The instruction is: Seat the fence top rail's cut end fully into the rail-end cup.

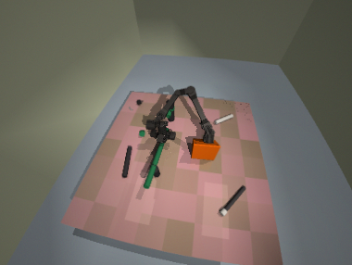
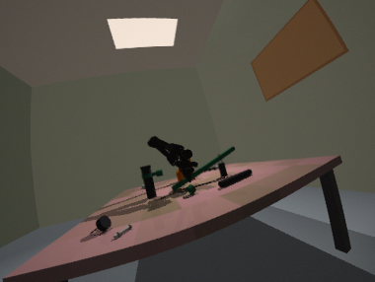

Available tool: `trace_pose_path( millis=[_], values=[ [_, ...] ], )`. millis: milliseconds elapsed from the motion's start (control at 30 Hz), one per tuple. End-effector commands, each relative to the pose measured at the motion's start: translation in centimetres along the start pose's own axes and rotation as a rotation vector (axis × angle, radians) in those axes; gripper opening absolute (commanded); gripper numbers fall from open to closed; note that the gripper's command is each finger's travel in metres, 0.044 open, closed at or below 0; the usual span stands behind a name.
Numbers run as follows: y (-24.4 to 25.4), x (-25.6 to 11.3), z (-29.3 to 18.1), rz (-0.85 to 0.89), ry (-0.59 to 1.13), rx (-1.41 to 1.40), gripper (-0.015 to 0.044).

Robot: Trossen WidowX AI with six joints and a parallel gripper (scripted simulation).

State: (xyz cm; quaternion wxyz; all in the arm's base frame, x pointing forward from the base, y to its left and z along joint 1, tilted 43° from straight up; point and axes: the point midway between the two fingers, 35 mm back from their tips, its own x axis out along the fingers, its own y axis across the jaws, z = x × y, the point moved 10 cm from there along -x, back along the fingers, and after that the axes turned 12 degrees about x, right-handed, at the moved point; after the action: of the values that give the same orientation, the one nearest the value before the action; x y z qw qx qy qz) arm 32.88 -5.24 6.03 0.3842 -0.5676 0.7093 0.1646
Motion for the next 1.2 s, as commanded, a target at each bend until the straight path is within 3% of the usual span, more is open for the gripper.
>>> trace_pose_path(
  millis=[0,667,1167],
  values=[
    [0.0,-0.7,0.2,-0.003,0.013,-0.003,0.0],
    [1.0,-7.9,1.6,-0.064,0.286,0.021,0.0],
    [1.2,-7.5,1.7,-0.048,0.269,0.019,0.0]
  ],
)
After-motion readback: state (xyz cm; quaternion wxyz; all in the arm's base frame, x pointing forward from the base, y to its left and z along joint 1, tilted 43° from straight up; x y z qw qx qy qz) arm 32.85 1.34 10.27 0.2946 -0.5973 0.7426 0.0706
